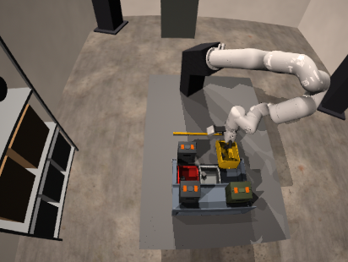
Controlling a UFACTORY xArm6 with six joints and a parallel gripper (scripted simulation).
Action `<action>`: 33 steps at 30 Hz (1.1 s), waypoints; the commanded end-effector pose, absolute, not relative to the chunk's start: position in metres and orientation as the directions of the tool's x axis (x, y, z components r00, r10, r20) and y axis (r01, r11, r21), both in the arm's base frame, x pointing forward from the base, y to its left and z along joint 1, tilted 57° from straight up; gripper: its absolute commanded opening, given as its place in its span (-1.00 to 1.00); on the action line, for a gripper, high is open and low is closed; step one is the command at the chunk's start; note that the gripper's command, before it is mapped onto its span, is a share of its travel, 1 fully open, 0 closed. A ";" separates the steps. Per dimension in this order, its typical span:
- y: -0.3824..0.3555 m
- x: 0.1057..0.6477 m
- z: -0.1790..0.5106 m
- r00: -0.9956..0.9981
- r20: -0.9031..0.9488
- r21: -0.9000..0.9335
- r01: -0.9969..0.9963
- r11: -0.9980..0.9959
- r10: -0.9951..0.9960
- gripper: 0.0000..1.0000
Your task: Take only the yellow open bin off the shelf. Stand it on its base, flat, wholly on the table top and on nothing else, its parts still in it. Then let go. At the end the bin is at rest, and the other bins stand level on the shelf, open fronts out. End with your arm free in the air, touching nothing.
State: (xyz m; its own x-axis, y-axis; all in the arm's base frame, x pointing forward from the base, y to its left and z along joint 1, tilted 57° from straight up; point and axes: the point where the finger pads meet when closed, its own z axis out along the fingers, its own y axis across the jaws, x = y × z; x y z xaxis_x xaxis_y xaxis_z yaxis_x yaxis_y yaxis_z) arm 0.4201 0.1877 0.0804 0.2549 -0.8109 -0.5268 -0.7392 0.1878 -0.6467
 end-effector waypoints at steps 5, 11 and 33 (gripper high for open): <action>0.187 0.420 0.081 0.255 -0.527 -0.647 -0.739 0.188 -0.811 1.00; 0.187 0.420 0.081 0.255 -0.527 -0.647 -0.739 0.188 -0.811 1.00; 0.157 0.386 0.111 0.254 -0.527 -0.647 -0.739 0.188 -0.811 1.00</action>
State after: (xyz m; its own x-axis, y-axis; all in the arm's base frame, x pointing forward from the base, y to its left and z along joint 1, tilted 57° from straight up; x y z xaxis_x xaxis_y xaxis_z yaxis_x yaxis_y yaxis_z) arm 0.3899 0.1599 0.1069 0.2544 -0.8122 -0.5250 -0.7370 0.1887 -0.6490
